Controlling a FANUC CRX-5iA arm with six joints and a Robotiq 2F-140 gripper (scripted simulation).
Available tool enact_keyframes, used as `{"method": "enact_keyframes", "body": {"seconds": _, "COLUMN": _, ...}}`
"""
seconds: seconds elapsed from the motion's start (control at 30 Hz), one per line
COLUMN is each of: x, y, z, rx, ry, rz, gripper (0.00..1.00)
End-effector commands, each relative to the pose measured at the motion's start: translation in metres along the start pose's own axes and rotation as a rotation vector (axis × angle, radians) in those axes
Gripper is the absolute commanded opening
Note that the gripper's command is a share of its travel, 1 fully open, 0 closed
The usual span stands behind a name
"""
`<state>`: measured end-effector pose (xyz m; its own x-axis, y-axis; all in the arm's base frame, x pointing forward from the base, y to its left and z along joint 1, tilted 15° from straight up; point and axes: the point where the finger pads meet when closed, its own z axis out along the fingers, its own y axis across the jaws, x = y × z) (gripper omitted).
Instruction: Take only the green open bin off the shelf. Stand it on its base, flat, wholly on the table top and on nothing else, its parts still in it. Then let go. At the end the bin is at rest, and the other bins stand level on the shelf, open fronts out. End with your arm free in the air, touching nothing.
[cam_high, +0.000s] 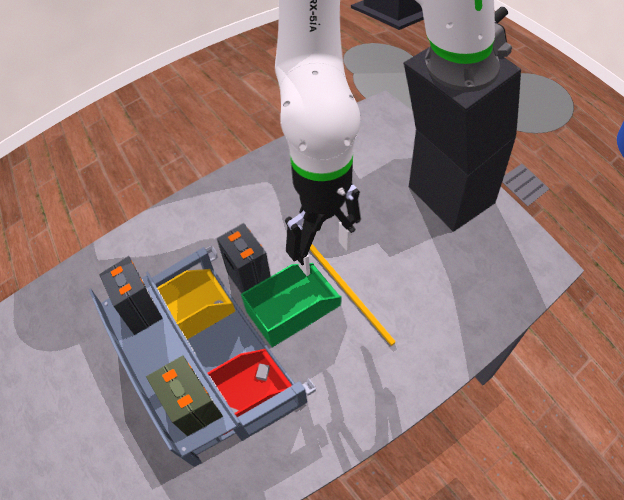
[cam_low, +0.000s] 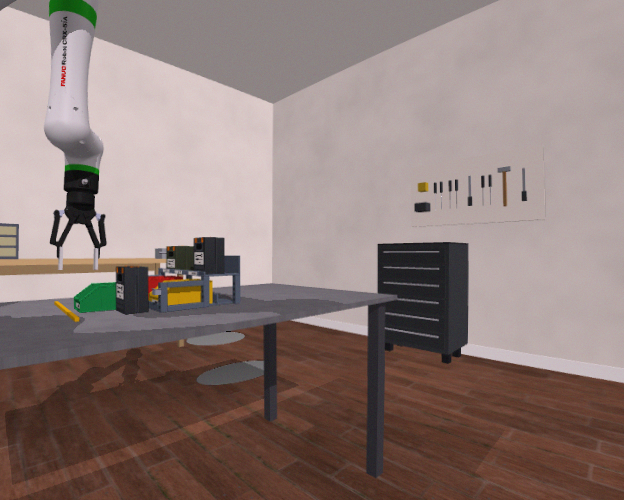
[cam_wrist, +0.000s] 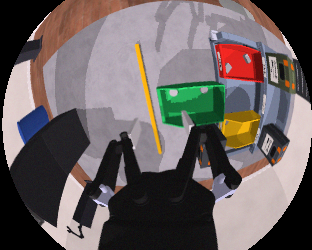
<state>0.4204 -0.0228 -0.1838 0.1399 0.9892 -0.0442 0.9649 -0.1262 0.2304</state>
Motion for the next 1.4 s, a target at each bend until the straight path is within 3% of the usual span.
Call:
{"method": "enact_keyframes", "body": {"seconds": 0.0, "x": -0.0002, "y": -0.0002, "z": 0.0002, "rx": -0.021, "ry": 0.034, "rz": 0.000, "gripper": 0.57}}
{"method": "enact_keyframes", "body": {"seconds": 0.43, "x": -0.0003, "y": -0.0002, "z": 0.0002, "rx": -0.026, "ry": 0.043, "rz": 0.000, "gripper": 0.57}}
{"method": "enact_keyframes", "body": {"seconds": 0.47, "x": -0.0001, "y": 0.0000, "z": 0.0001, "rx": -0.005, "ry": 0.008, "rz": 0.000, "gripper": 0.57}}
{"method": "enact_keyframes", "body": {"seconds": 0.6, "x": -0.0003, "y": -0.0002, "z": 0.0002, "rx": -0.026, "ry": 0.043, "rz": 0.000, "gripper": 0.57}}
{"method": "enact_keyframes", "body": {"seconds": 1.0, "x": -0.0003, "y": -0.0002, "z": 0.0002, "rx": -0.026, "ry": 0.043, "rz": 0.000, "gripper": 0.57}}
{"method": "enact_keyframes", "body": {"seconds": 1.03, "x": -0.0001, "y": 0.0000, "z": 0.0001, "rx": -0.005, "ry": 0.008, "rz": 0.000, "gripper": 0.57}}
{"method": "enact_keyframes", "body": {"seconds": 1.37, "x": -0.0003, "y": -0.0002, "z": 0.0002, "rx": -0.026, "ry": 0.043, "rz": 0.000, "gripper": 0.57}}
